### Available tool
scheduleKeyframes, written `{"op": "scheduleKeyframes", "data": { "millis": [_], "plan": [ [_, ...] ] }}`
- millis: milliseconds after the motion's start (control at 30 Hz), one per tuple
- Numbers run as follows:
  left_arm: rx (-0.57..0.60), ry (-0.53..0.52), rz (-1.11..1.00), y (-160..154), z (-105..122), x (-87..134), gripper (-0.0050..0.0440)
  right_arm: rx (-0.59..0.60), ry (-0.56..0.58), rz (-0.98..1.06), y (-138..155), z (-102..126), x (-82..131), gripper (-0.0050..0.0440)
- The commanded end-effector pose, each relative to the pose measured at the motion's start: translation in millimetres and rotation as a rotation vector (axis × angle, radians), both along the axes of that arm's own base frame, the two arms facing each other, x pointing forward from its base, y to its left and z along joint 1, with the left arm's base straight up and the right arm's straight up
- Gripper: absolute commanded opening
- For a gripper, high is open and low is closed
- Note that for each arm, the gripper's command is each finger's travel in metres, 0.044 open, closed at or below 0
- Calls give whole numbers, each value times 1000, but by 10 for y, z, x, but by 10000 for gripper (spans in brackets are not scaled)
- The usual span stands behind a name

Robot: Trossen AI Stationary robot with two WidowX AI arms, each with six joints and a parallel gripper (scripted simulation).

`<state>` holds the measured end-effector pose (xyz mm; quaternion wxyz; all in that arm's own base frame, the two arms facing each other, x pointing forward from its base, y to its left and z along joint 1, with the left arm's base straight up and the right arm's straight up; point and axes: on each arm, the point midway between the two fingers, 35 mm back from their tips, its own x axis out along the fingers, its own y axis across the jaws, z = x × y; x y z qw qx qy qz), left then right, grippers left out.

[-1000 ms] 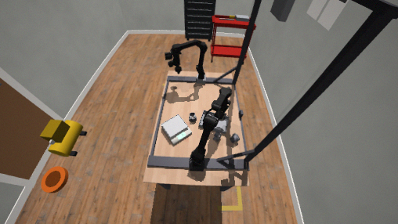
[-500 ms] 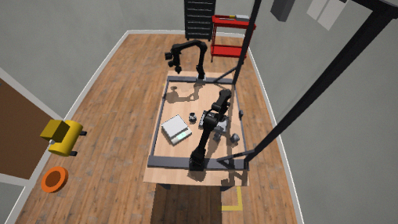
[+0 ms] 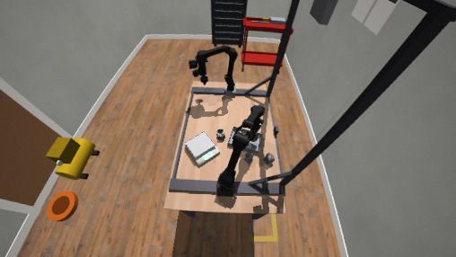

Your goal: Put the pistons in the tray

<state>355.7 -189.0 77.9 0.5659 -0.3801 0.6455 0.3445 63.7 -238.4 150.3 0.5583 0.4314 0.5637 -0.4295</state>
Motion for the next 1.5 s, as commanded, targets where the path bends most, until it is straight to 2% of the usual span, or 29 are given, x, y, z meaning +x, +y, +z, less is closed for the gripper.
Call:
{"op": "scheduleKeyframes", "data": {
  "millis": [0, 167, 333, 667, 767, 1233, 1333, 1467],
  "plan": [
    [-32, -58, -1, -47, 160, 26, 158, -30, -11, -1, -48, 82, 11, 400],
    [-29, -51, -1, -50, 80, 25, 158, -30, -11, -1, -48, 82, 11, 400],
    [-19, -29, -1, -53, -96, 17, 158, -30, -11, -1, -48, 82, 11, 400],
    [-19, -30, -1, -62, -260, 13, 158, -30, -11, -1, -48, 82, 11, 400],
    [-24, -41, -1, -64, -228, 20, 158, -30, -11, -1, -48, 82, 11, 400],
    [-19, -29, -1, -76, -512, 7, 158, -30, -11, -1, -48, 82, 11, 400],
    [-28, -49, -1, -89, -451, 33, 158, -30, -11, -1, -48, 82, 11, 400],
    [-18, -29, -1, -82, -595, 4, 158, -30, -11, -1, -48, 82, 11, 400]
  ]
}}
